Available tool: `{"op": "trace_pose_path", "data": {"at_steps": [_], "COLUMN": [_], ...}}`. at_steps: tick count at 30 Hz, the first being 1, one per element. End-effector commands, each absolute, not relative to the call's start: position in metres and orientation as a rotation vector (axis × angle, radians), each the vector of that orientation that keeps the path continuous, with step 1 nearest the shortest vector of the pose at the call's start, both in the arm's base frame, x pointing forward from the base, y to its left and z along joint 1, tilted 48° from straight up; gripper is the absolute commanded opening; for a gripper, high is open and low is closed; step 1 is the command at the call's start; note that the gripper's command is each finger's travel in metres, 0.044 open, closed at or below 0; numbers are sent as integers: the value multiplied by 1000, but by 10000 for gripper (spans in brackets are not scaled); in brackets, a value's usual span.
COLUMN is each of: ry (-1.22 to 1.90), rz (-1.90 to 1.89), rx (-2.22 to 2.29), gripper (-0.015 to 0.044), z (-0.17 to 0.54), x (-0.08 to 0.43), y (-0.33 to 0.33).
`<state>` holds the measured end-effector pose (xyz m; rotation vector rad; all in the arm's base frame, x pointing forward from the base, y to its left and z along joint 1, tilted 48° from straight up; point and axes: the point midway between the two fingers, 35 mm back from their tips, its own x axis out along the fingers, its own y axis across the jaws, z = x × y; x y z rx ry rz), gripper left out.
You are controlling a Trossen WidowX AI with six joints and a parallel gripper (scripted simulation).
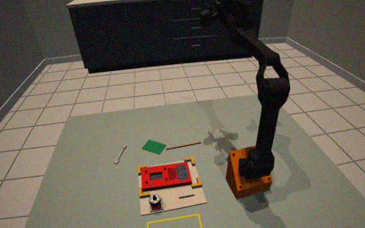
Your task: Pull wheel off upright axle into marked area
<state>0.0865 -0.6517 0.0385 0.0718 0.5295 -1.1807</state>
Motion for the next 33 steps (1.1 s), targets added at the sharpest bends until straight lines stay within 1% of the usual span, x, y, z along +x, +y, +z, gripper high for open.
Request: {"op": "trace_pose_path", "data": {"at_steps": [1,10,19,33], "ry": [569,656,746,893], "rz": [-1070,-850,-629,-280], "rx": [122,193,258,346], "gripper": [300,300,300,300], "z": [27,8,-7,-17], "x": [131,213,285,372], "y": [-632,-584,-521,-396]}}
